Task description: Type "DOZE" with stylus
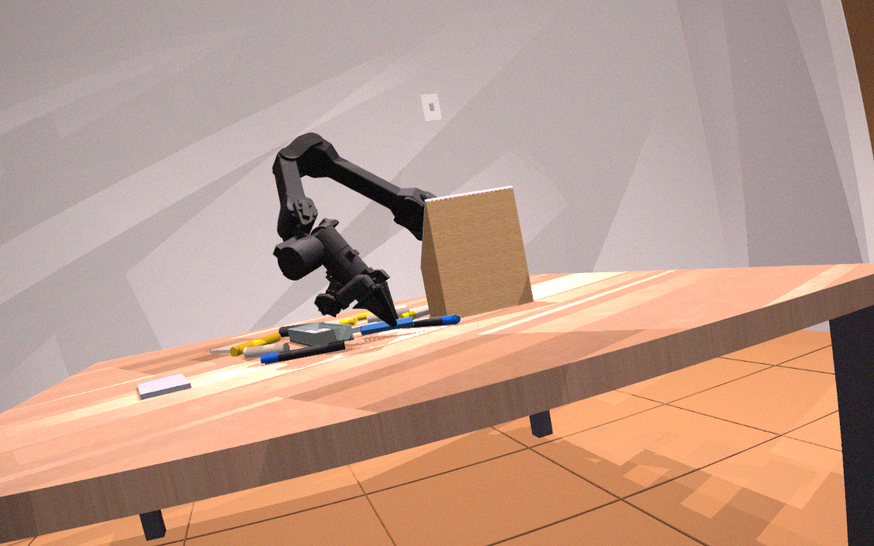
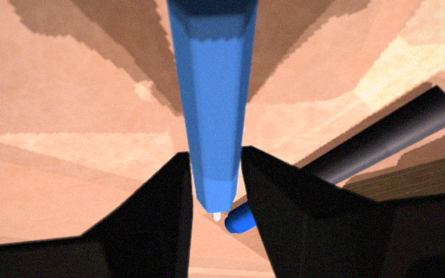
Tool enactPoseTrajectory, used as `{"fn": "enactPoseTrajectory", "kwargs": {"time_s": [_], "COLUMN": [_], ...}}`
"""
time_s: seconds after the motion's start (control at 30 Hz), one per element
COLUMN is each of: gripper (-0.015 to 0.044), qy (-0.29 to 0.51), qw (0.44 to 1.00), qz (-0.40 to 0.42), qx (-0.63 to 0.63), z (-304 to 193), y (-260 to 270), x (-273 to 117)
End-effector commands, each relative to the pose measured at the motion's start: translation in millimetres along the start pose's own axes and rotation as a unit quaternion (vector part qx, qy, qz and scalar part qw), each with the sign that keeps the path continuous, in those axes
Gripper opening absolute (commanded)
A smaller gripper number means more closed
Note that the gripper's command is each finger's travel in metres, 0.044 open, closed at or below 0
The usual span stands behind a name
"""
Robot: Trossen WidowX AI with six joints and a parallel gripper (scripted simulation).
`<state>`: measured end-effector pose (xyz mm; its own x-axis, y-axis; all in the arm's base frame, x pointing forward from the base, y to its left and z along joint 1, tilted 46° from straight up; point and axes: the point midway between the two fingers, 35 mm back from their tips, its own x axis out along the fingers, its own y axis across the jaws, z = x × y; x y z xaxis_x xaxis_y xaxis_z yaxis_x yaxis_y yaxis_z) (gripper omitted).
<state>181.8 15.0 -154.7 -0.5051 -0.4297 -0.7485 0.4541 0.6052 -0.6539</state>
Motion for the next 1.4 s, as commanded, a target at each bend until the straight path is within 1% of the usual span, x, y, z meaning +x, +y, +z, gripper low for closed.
{"fn": "enactPoseTrajectory", "kwargs": {"time_s": [0.0,0.1,0.33,0.83,1.37], "gripper": [0.0,0.0,0.0,0.0,0.0], "qy": [-0.001,-0.001,-0.003,-0.031,-0.131], "qw": [1.0,1.0,1.0,0.986,0.943], "qz": [0.006,0.006,0.011,0.145,0.262], "qx": [0.001,0.0,-0.006,-0.08,-0.16], "z": [-9,-18,-16,10,43], "y": [3,2,1,-10,-32], "x": [-20,-34,-32,-61,-92]}}
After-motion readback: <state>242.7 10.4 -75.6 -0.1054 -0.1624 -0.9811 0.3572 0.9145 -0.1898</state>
